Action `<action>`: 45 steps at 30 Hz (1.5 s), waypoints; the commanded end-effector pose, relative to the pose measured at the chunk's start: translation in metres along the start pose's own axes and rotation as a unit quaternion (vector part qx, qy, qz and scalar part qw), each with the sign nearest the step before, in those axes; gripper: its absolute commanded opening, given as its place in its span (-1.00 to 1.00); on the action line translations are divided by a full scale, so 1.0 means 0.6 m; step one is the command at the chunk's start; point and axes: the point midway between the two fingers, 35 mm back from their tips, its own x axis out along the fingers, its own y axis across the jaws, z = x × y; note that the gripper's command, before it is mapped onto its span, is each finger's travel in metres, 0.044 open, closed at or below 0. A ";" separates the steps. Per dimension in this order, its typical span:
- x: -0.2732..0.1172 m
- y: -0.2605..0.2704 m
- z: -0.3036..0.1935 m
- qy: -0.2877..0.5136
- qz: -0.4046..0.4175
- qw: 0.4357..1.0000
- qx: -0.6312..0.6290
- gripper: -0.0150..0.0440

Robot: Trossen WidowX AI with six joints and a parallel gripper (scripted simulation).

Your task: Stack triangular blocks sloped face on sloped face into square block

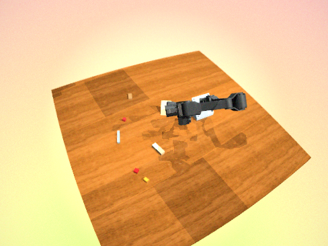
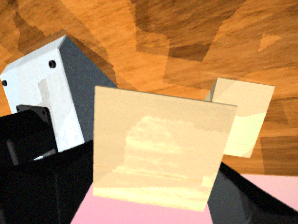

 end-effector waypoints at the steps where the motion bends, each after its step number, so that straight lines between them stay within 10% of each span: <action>1: -0.020 0.003 -0.019 0.002 -0.004 1.000 -0.001 -0.49; 23: -0.006 0.007 -0.024 -0.052 0.041 0.964 0.258 -0.49; 45: 0.003 0.010 -0.031 -0.095 0.129 0.795 0.585 -0.49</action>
